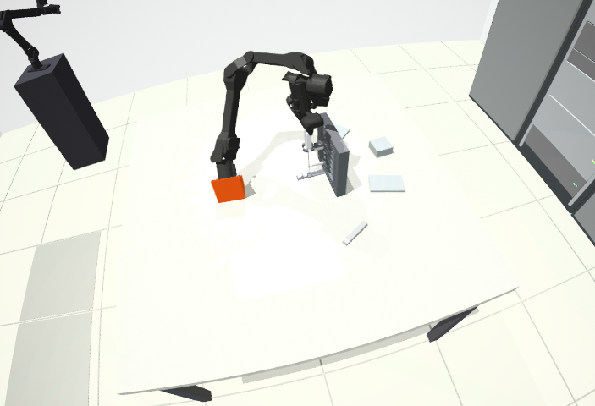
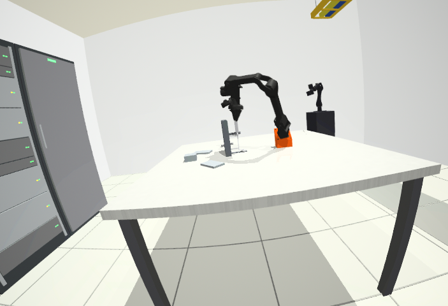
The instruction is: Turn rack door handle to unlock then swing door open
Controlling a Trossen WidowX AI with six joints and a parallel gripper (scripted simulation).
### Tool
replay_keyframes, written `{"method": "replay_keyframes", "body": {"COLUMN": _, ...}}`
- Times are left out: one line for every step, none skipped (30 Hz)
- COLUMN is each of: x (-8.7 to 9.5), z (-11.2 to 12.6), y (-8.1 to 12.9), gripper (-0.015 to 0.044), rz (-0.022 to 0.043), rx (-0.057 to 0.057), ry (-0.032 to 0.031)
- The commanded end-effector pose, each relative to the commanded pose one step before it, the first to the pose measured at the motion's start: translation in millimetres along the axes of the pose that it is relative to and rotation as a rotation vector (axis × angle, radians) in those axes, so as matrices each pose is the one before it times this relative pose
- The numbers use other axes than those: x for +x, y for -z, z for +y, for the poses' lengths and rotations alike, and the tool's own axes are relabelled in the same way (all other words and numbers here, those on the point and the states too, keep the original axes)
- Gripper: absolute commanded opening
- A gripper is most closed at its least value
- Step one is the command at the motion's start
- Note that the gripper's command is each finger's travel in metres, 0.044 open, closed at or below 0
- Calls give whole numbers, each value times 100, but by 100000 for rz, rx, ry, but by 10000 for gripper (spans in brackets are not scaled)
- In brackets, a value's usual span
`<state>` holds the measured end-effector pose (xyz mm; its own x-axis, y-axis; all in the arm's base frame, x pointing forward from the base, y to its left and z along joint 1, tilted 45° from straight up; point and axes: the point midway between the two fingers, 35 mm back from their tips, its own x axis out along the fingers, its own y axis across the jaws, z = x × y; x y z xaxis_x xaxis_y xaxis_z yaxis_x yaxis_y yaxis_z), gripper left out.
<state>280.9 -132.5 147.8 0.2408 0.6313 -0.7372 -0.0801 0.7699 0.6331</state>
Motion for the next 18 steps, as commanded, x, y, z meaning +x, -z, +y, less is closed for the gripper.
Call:
{"method": "replay_keyframes", "body": {"x": 665, "z": -43, "y": 14, "gripper": 294, "rz": 1225, "rx": 1586, "ry": -1226}}
{"method": "replay_keyframes", "body": {"x": 161, "z": 2, "y": 0, "gripper": 294, "rz": 363, "rx": 293, "ry": -213}}
{"method": "replay_keyframes", "body": {"x": 162, "z": 2, "y": 0, "gripper": 294, "rz": 365, "rx": 293, "ry": -211}}
{"method": "replay_keyframes", "body": {"x": 162, "z": 2, "y": 0, "gripper": 294, "rz": 366, "rx": 293, "ry": -209}}
{"method": "replay_keyframes", "body": {"x": 162, "z": 2, "y": 0, "gripper": 294, "rz": 367, "rx": 294, "ry": -207}}
{"method": "replay_keyframes", "body": {"x": 162, "z": 2, "y": 1, "gripper": 294, "rz": 369, "rx": 294, "ry": -205}}
{"method": "replay_keyframes", "body": {"x": 162, "z": 2, "y": 1, "gripper": 294, "rz": 370, "rx": 294, "ry": -203}}
{"method": "replay_keyframes", "body": {"x": 162, "z": 2, "y": 1, "gripper": 294, "rz": 371, "rx": 294, "ry": -200}}
{"method": "replay_keyframes", "body": {"x": 162, "z": 2, "y": 1, "gripper": 294, "rz": 373, "rx": 295, "ry": -198}}
{"method": "replay_keyframes", "body": {"x": 162, "z": 3, "y": 1, "gripper": 294, "rz": 374, "rx": 295, "ry": -196}}
{"method": "replay_keyframes", "body": {"x": 162, "z": 3, "y": 2, "gripper": 294, "rz": 375, "rx": 295, "ry": -194}}
{"method": "replay_keyframes", "body": {"x": 162, "z": 3, "y": 2, "gripper": 294, "rz": 376, "rx": 295, "ry": -192}}
{"method": "replay_keyframes", "body": {"x": 162, "z": 3, "y": 2, "gripper": 294, "rz": 378, "rx": 296, "ry": -190}}
{"method": "replay_keyframes", "body": {"x": 162, "z": 3, "y": 2, "gripper": 294, "rz": 379, "rx": 296, "ry": -188}}
{"method": "replay_keyframes", "body": {"x": 162, "z": 3, "y": 2, "gripper": 294, "rz": 380, "rx": 296, "ry": -185}}
{"method": "replay_keyframes", "body": {"x": 162, "z": 3, "y": 3, "gripper": 294, "rz": 382, "rx": 297, "ry": -183}}
{"method": "replay_keyframes", "body": {"x": 162, "z": 3, "y": 3, "gripper": 294, "rz": 383, "rx": 297, "ry": -181}}
{"method": "replay_keyframes", "body": {"x": 162, "z": 3, "y": 3, "gripper": 294, "rz": 384, "rx": 297, "ry": -179}}
